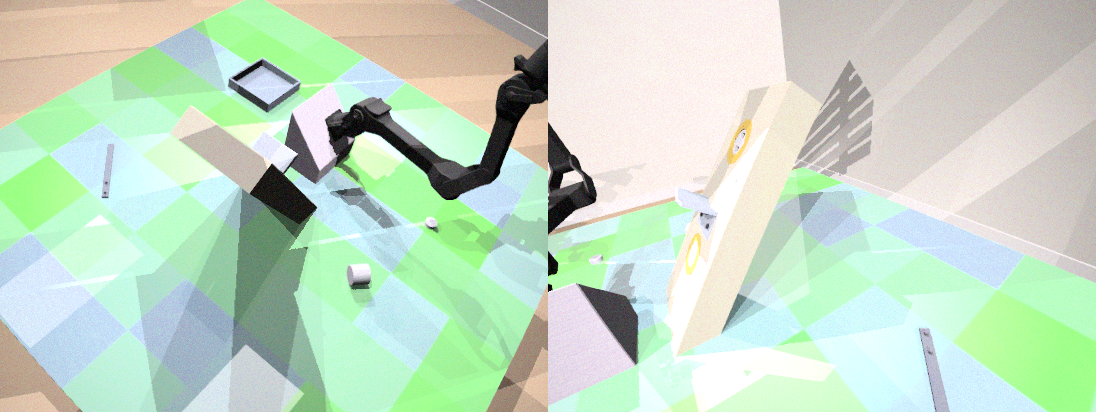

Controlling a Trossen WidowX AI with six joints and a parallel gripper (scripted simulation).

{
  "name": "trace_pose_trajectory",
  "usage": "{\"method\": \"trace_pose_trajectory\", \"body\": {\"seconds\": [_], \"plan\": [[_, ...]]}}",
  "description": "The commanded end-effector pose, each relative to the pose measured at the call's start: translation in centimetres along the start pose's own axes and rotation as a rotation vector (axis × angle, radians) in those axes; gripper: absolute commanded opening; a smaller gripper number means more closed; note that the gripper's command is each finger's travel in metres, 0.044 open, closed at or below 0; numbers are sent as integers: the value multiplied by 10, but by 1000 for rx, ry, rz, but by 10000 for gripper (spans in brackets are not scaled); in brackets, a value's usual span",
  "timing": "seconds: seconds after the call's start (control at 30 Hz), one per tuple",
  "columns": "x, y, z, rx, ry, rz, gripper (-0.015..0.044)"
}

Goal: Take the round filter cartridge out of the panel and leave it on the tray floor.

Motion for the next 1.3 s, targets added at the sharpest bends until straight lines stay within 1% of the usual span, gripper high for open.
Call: {"method": "trace_pose_trajectory", "body": {"seconds": [0.0,0.17,0.37,0.57,0.77,0.9,1.03,1.17,1.27], "plan": [[6,50,18,110,-113,170,88],[0,115,50,286,-269,424,88],[-26,178,95,507,-432,733,88],[-69,224,141,722,-567,1060,88],[-132,264,182,927,-641,1482,88],[-179,279,204,1045,-648,1787,88],[-231,286,221,1147,-603,2137,88],[-281,285,231,1208,-493,2502,88],[-318,278,235,1219,-348,2794,88]]}}
Point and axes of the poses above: the point midway between the two fingers, 35 mm back from their tips, its own x axis out along the fingers, its own z axis across the jaws, y = z × x, the point moved 5 cm from there along -x, back along the fingers, and after that the axes turned 5 degrees about -x, right-handed, at the moved point
